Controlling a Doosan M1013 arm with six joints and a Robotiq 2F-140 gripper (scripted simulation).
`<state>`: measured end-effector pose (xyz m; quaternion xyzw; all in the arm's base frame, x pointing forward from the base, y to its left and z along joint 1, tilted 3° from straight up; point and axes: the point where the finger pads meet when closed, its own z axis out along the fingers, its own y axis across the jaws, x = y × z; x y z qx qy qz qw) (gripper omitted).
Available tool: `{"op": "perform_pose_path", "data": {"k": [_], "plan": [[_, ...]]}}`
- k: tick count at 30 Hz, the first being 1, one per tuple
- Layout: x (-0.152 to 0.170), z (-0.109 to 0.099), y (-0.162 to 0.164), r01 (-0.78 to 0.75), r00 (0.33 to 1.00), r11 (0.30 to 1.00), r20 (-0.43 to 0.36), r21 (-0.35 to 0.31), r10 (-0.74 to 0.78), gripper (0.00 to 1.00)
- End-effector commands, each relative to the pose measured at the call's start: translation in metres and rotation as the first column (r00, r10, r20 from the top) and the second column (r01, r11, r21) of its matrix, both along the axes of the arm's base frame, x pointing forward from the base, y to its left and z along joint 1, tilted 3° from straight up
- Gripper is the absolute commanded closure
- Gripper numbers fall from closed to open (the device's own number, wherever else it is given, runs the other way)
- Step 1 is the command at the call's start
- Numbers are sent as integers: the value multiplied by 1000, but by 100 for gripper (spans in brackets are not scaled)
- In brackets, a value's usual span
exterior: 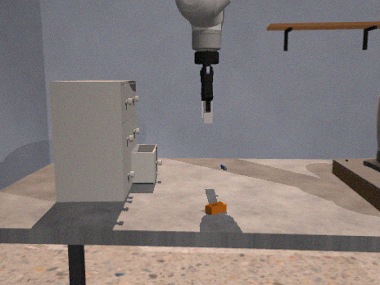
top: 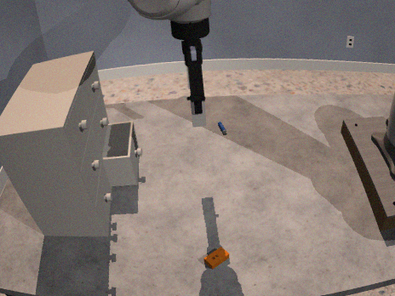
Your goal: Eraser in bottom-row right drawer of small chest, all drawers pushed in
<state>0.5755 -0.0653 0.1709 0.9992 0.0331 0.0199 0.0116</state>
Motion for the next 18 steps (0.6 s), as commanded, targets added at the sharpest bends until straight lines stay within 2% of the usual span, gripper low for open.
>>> {"op": "perform_pose_path", "data": {"k": [1,10,12,14,15,16,18], "plan": [[0,0,0,0,1000,1000,0,0,0,0],[-1,1,0,0,1000,1000,0,0,0,0],[-19,13,-9,0,1000,1000,0,0,0,0],[-55,35,-24,0,1000,1000,0,0,0,0],[-55,35,-24,0,1000,1000,0,0,0,0],[-73,44,-30,0,1000,1000,0,0,0,0],[-86,51,-33,0,1000,1000,0,0,0,0]]}}
